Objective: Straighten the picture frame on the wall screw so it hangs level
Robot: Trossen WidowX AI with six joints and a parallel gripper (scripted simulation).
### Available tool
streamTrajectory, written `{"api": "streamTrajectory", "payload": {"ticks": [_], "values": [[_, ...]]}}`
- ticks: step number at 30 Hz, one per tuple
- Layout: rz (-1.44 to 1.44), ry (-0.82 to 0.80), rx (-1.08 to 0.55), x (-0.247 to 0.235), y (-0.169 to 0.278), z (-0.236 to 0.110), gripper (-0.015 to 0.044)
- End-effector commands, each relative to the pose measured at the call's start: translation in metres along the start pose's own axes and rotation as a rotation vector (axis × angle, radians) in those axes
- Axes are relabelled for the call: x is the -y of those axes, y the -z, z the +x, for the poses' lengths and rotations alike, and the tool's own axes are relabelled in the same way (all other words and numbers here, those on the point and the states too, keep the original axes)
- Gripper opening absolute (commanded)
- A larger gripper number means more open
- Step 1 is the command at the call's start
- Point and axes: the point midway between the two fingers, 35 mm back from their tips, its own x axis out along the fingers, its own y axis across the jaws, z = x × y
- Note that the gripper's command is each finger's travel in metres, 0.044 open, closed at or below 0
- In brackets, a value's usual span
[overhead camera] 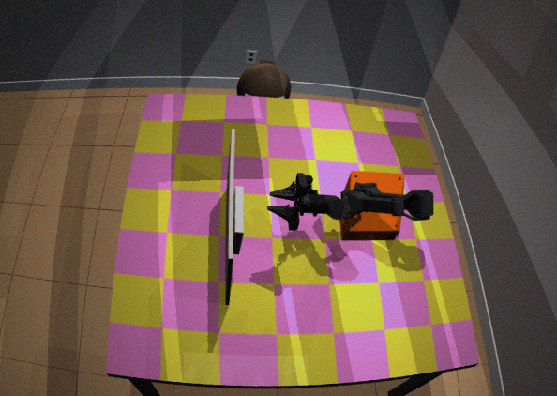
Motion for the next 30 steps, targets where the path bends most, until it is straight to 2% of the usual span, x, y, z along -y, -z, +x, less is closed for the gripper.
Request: {"api": "streamTrajectory", "payload": {"ticks": [1,9,30], "values": [[0.055,0.003,-0.007,-0.022,0.001,0.0,0.026],[0.246,0.022,0.001,-0.076,0.0,-0.023,0.026],[0.25,0.023,0.001,-0.077,0.0,-0.023,0.026]]}}
